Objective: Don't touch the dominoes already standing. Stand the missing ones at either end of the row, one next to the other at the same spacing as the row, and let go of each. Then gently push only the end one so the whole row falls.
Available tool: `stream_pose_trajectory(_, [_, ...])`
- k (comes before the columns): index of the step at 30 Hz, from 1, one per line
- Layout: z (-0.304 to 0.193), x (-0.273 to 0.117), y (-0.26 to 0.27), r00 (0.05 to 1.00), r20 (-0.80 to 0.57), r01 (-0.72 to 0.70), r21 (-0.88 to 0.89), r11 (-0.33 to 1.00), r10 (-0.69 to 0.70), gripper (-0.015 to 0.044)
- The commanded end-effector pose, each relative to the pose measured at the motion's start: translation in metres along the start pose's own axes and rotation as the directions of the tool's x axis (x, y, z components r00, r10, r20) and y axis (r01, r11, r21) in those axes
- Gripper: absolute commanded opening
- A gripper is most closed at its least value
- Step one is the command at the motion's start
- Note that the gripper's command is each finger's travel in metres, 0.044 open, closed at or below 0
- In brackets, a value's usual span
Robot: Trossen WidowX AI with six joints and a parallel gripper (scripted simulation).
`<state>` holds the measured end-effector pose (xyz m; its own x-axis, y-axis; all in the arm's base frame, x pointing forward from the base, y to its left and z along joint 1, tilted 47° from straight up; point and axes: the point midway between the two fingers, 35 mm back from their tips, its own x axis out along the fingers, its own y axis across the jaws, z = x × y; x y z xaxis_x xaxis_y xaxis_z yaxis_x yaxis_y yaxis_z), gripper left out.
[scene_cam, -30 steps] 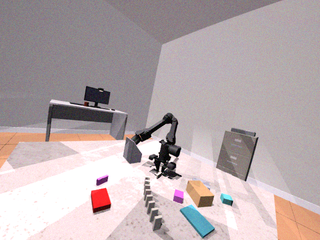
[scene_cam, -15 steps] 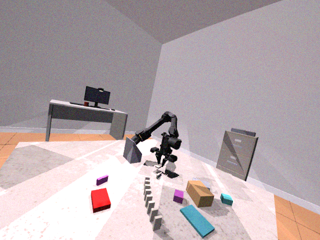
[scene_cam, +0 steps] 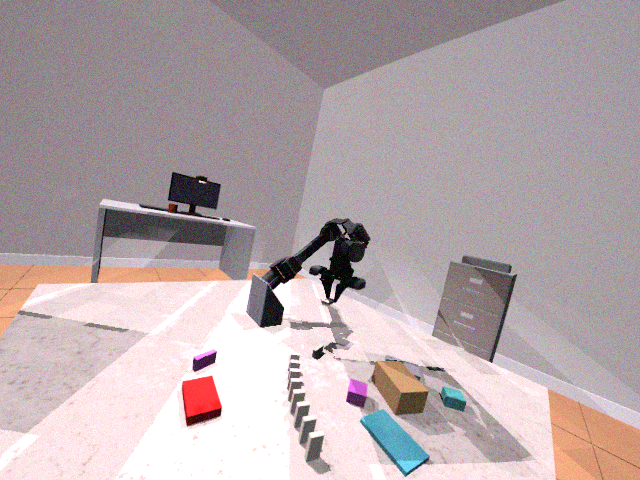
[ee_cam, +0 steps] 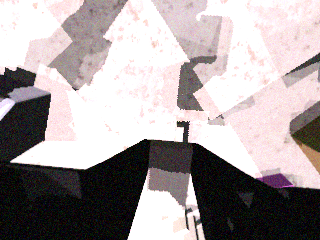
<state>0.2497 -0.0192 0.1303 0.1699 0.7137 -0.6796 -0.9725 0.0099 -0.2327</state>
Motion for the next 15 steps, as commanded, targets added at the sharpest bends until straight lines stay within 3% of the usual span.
stream_pose_trajectory(1, [0.007,-0.003,-0.004,1.000,-0.005,-0.003,0.092,0.996,0.004,0.0107])
stream_pose_trajectory(8, [0.040,-0.003,-0.020,1.000,-0.017,0.005,0.582,0.813,0.006,0.0107])
stream_pose_trajectory(15, [0.078,-0.003,-0.031,1.000,-0.017,0.014,0.912,0.410,0.004,0.0107])
